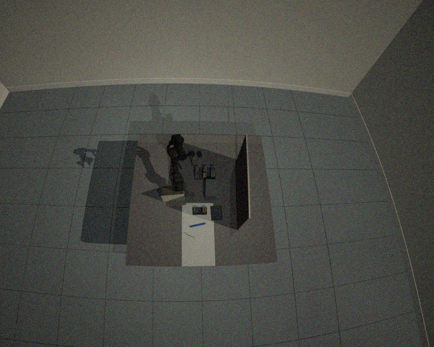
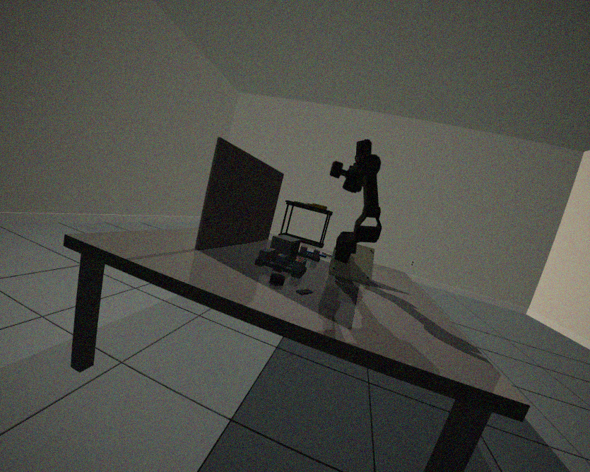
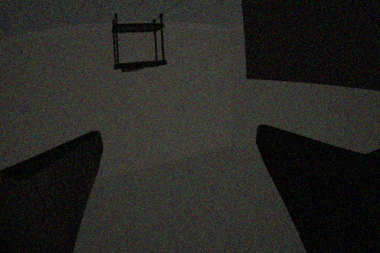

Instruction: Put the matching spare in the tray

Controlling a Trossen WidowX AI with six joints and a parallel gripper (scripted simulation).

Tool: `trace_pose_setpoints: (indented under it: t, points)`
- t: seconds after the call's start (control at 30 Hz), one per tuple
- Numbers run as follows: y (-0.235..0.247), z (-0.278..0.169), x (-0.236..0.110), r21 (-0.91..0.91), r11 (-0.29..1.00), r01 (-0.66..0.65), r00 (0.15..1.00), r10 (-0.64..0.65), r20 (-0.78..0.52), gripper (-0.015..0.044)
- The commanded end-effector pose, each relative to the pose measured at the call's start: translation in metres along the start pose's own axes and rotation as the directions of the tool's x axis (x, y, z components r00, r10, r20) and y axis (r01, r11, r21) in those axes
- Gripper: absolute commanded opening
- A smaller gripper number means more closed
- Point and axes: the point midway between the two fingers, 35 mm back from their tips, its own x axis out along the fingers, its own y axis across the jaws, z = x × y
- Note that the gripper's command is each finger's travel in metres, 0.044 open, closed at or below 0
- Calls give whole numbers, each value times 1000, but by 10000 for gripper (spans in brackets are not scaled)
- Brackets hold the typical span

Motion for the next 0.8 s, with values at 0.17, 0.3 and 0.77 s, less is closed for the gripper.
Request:
trace_pose_setpoints:
  t: [0.17, 0.3, 0.77]
  points:
    - [0, 0, 0, 0, 1000, 0, 1000, 0, 0, 440]
    - [-13, 0, 13, 97, 995, 33, 997, -39, 64, 440]
    - [-120, 39, 109, 657, 664, -357, 800, -146, 581, 440]
